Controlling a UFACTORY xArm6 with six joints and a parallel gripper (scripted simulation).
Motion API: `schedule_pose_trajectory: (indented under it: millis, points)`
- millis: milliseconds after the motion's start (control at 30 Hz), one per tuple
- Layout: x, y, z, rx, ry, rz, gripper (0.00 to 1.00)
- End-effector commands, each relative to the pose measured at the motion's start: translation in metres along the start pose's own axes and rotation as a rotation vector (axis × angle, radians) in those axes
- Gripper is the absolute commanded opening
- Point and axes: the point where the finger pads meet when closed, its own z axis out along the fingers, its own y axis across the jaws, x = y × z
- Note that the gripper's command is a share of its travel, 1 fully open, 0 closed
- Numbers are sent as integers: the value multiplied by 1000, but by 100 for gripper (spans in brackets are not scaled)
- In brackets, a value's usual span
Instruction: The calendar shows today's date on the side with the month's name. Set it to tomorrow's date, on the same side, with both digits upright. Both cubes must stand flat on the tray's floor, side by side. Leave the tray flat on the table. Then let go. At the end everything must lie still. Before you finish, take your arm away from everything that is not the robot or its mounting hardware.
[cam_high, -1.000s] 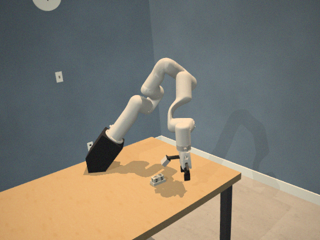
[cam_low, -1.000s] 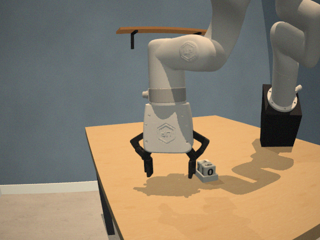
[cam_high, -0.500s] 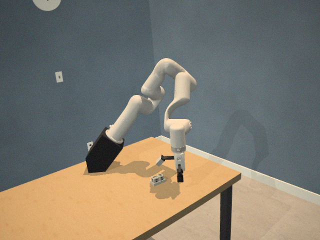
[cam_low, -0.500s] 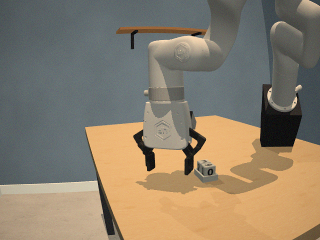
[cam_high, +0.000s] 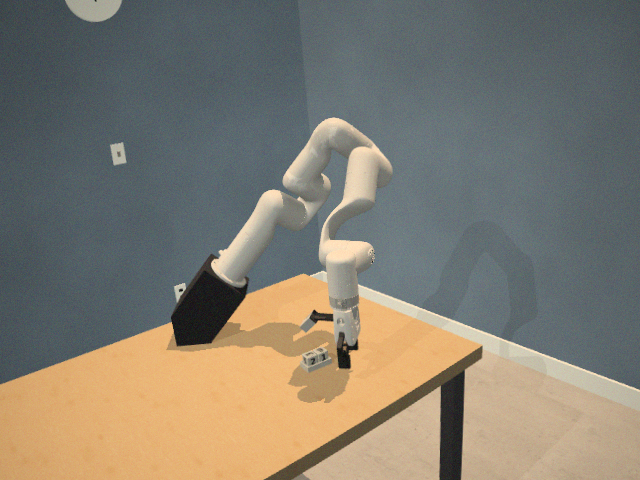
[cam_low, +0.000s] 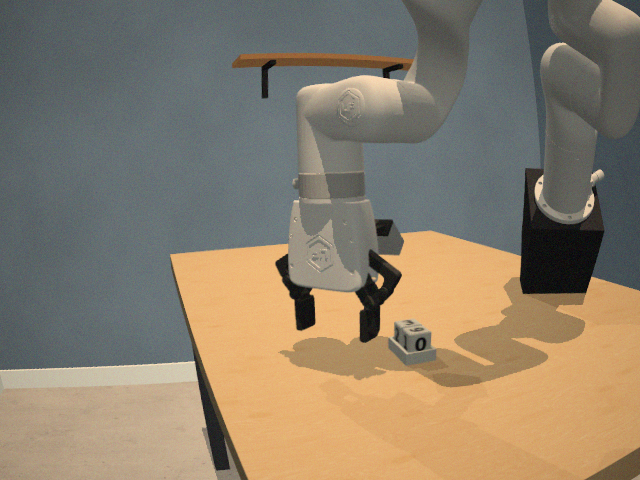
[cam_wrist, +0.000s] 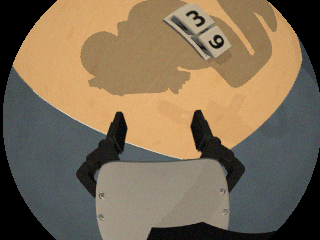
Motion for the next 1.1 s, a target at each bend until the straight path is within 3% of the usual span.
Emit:
schedule_pose_trajectory:
  millis: [0,233,333,500,633,767,1067]
  points:
    - [15,-13,-1,1,2,28,100]
    - [24,-19,-1,2,2,178,100]
    - [37,-30,-1,2,2,178,100]
    - [38,-31,-1,2,2,188,100]
    - [41,-33,-1,2,2,308,100]
    - [60,-48,-1,2,2,327,100]
    - [64,-51,-1,2,2,454,100]
